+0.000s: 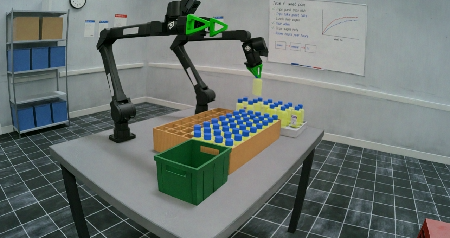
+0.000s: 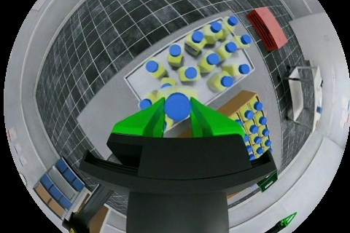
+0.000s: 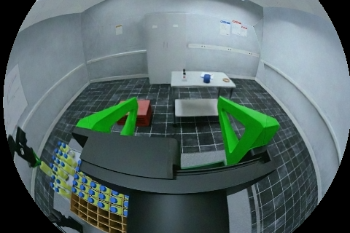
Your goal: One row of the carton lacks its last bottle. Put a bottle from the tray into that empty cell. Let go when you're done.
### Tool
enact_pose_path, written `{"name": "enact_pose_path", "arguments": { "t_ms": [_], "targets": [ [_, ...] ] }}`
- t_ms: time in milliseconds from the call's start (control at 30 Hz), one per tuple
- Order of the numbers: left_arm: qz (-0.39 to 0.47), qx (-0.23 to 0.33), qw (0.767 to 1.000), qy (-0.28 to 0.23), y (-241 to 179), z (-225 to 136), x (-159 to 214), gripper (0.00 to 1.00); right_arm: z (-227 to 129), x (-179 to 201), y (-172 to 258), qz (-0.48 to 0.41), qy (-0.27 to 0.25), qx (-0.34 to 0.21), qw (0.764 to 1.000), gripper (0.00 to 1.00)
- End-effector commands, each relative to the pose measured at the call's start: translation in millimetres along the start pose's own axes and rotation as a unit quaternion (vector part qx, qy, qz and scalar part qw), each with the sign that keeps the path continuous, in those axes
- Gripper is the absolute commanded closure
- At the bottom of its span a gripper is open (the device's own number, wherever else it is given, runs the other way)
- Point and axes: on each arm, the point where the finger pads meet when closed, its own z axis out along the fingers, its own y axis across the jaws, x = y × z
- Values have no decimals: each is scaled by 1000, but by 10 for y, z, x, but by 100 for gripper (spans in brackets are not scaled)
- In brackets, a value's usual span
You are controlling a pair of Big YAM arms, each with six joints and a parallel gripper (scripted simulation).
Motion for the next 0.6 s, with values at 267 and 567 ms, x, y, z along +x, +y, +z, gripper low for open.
{"name": "enact_pose_path", "arguments": {
  "t_ms": [267,567],
  "targets": [
    [35,60,997,-27,-912,-374,115,71,55,-477,-27,-1,-40,2,999,0],
    [69,79,994,-28,-1212,-498,367,71,55,-477,-27,-1,-40,2,999,0]
  ]
}}
